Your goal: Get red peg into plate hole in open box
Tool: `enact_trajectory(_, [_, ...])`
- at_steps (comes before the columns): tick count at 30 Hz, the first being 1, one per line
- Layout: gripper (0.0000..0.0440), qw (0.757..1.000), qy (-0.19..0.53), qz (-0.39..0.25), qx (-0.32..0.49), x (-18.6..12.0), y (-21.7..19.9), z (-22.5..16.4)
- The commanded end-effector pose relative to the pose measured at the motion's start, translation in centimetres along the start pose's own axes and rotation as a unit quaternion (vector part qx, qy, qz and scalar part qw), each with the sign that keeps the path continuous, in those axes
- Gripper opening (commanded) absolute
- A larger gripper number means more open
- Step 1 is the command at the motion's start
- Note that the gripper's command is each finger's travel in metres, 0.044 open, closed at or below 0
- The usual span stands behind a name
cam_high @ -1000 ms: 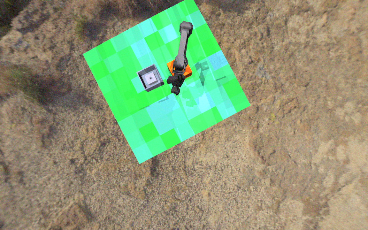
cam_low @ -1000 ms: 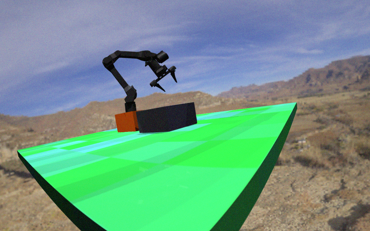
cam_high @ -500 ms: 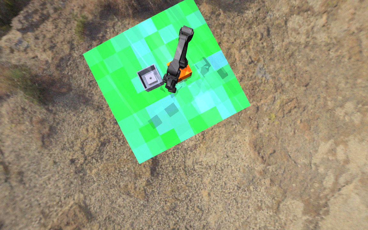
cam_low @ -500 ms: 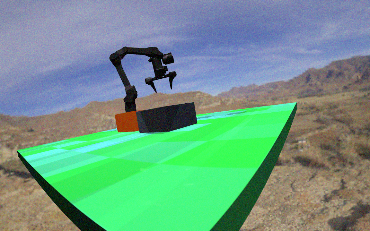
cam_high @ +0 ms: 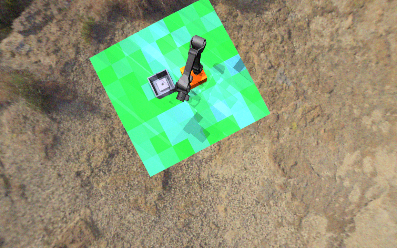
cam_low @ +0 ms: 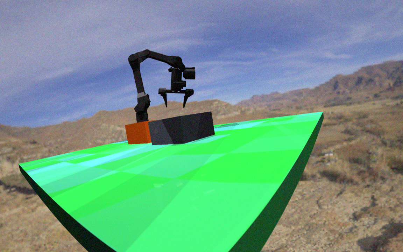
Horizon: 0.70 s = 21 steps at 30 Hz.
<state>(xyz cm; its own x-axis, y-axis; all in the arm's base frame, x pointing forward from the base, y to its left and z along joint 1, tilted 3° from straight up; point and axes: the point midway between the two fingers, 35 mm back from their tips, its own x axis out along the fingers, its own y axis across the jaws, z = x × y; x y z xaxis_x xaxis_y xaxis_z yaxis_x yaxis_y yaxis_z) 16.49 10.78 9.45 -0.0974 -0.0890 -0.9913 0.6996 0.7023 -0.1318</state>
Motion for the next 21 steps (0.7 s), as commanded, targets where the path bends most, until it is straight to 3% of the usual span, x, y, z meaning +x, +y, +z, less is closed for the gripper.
enact_trajectory(1, [0.0440, 1.000, 0.000, -0.026, -0.006, 1.3, -0.1, 0.2])
enact_trajectory(21, [0.0440, 0.998, -0.016, -0.063, -0.019, 7.8, 1.5, 0.9])
